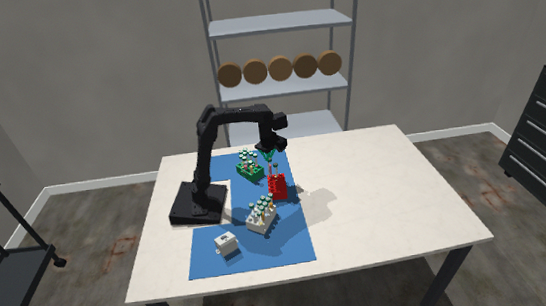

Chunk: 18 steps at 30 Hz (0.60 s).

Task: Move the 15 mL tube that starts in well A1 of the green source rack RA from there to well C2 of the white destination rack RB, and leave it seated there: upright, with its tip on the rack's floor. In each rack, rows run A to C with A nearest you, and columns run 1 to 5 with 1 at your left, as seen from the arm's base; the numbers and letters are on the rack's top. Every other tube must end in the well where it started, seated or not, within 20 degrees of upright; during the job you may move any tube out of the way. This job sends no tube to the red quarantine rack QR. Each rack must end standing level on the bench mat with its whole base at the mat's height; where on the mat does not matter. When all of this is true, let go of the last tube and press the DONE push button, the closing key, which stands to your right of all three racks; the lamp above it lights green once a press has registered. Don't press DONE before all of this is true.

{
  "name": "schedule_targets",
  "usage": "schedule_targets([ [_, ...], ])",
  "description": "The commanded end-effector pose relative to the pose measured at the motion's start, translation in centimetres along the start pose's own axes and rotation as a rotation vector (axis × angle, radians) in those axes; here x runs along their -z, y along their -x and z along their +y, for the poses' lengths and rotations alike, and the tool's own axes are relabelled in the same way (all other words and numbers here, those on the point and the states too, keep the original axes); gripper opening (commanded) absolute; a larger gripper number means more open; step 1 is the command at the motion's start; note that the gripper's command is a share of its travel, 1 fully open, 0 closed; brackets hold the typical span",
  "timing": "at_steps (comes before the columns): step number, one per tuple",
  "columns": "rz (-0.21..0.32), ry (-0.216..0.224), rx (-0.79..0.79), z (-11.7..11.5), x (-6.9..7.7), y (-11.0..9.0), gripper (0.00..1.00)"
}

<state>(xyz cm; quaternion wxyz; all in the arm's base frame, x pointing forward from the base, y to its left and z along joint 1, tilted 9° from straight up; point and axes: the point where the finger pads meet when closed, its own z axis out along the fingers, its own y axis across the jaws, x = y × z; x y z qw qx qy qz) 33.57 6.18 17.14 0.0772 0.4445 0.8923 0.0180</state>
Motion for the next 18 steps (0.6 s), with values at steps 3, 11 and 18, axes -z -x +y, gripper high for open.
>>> schedule_targets([
  [3,-0.009,0.012,0.0,0.1,1.1,0.1,0.0],
  [11,-0.009,0.012,0.0,0.0,1.8,0.1,0.0],
  [18,-0.009,0.012,0.0,0.0,2.4,0.1,0.0],
])
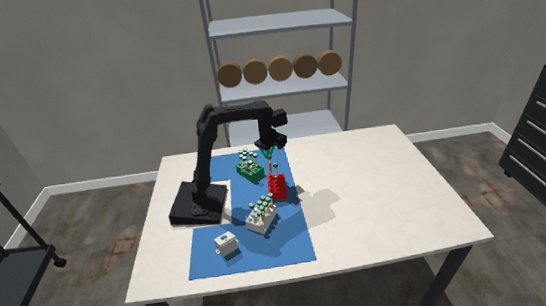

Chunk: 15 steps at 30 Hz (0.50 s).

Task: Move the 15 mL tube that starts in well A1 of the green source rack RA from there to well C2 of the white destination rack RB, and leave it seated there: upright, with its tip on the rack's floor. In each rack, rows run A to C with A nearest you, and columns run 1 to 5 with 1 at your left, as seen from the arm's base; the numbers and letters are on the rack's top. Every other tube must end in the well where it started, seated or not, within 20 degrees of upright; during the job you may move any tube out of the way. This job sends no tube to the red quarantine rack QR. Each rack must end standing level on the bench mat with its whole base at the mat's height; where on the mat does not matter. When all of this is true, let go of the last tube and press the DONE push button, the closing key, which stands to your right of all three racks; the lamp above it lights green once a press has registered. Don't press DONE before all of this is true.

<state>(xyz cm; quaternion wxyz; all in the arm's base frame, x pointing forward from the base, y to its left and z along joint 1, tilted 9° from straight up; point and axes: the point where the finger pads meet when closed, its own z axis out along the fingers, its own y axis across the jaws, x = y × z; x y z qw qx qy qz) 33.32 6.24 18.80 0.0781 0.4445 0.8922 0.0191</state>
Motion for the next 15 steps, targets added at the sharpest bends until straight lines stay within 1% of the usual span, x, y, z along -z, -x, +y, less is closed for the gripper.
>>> schedule_targets([
  [1,-0.008,0.009,0.0,0.04,0.86,0.1,0.0],
  [9,-0.008,0.009,0.0,-0.04,1.66,0.07,0.0],
  [15,-0.008,0.009,0.0,-0.51,1.72,-0.39,0.0],
])
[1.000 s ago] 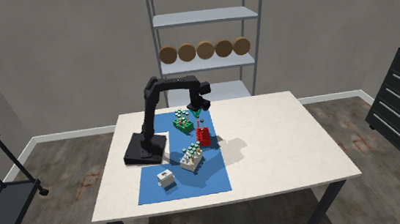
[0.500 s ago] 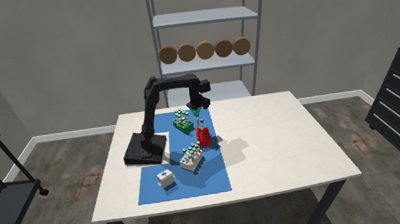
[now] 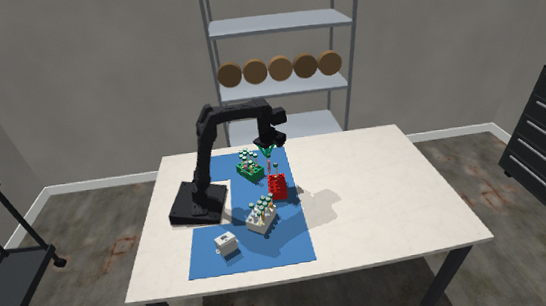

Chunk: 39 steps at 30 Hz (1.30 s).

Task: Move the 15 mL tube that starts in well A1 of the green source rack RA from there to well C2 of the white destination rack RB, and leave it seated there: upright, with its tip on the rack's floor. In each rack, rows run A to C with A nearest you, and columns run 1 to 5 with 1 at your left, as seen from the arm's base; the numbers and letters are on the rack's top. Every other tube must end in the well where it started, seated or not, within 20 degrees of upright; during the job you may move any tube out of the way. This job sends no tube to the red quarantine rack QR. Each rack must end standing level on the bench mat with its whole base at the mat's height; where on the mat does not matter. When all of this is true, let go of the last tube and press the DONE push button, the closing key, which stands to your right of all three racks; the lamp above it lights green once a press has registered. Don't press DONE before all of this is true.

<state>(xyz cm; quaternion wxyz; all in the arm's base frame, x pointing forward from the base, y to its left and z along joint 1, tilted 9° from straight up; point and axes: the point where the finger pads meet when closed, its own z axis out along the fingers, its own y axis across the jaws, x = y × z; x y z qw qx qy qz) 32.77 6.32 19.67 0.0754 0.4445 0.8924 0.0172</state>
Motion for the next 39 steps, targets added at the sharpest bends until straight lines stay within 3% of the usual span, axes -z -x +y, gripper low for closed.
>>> schedule_targets([
  [1,-0.011,0.015,-0.001,-0.3,0.8,-0.2,0.0],
  [24,-0.01,0.014,-0.001,-2.9,1.0,-2.6,0.0],
  [39,-0.012,0.013,0.0,-6.5,1.0,-0.1,0.0],
])
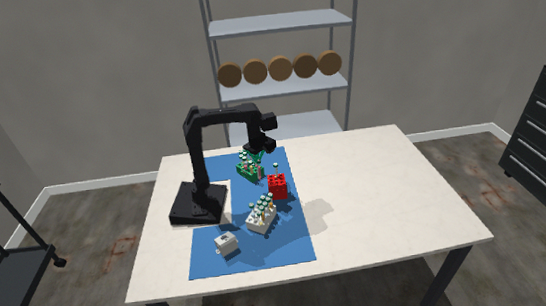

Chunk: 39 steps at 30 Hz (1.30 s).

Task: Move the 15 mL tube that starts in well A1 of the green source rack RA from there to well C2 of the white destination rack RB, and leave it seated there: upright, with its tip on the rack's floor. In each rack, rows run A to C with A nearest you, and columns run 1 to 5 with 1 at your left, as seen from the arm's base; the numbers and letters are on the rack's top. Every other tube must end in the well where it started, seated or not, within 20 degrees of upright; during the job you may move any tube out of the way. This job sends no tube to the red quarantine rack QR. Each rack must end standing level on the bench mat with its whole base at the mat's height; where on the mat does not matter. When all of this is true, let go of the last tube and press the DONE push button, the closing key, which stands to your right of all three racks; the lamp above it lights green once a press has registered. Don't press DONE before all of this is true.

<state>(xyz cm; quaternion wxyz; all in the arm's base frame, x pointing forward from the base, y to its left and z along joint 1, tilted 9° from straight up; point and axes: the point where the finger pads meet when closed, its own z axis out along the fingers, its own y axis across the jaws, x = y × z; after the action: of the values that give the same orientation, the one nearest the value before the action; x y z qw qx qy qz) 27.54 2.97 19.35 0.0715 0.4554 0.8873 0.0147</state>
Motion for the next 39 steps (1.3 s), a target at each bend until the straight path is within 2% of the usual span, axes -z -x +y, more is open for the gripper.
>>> schedule_targets([
  [1,-0.015,0.023,0.023,-0.5,0.7,0.6,0.0],
  [8,-0.016,0.022,0.023,-1.9,0.7,1.6,0.0],
  [23,-0.01,0.025,-0.477,-2.1,0.7,1.8,0.0],
  [25,-0.01,0.025,-0.477,-2.1,0.7,1.8,0.0],
  [39,-0.011,0.024,-0.49,-6.5,0.6,3.4,0.0],
])
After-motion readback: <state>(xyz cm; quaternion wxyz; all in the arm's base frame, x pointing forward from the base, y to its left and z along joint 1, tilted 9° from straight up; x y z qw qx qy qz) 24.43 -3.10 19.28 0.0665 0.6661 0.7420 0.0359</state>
